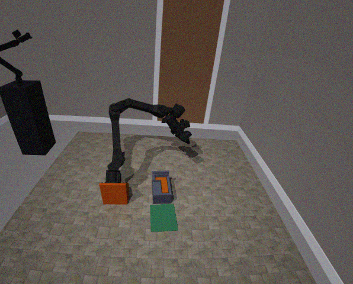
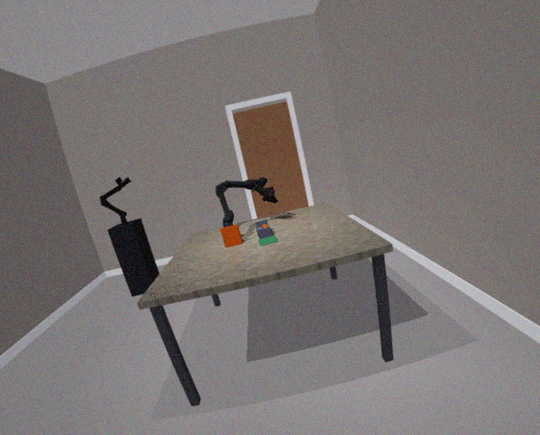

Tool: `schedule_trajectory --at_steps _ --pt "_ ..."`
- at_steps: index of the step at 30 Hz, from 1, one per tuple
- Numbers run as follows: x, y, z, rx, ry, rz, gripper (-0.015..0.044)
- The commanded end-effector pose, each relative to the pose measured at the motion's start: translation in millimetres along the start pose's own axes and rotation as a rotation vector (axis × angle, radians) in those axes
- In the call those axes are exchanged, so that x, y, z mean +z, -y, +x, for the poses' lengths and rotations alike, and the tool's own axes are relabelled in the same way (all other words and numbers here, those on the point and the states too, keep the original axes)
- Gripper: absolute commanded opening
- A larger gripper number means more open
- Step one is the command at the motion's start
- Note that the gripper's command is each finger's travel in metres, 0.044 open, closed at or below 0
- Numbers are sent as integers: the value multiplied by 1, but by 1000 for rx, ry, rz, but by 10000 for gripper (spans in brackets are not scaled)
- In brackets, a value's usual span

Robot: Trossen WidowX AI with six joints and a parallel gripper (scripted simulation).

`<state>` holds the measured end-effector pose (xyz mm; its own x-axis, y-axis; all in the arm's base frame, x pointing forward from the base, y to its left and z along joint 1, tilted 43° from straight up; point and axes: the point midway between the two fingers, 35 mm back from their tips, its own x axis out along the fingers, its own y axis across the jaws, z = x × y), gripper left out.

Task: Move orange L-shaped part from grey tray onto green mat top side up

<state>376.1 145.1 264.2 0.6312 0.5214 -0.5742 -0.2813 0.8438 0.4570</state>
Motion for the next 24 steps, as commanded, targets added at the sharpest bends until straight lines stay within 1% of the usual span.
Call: schedule_trajectory --at_steps 1,6,9,11,14,24 --pt "-48 59 0 -64 -216 14 180" --pt "-111 111 -23 -43 -470 95 180" --pt "-148 128 -46 33 -597 188 180" --pt "-166 131 -62 101 -650 257 180" --pt "-176 131 -73 152 -673 307 180" --pt "-177 131 -71 151 -673 307 180"
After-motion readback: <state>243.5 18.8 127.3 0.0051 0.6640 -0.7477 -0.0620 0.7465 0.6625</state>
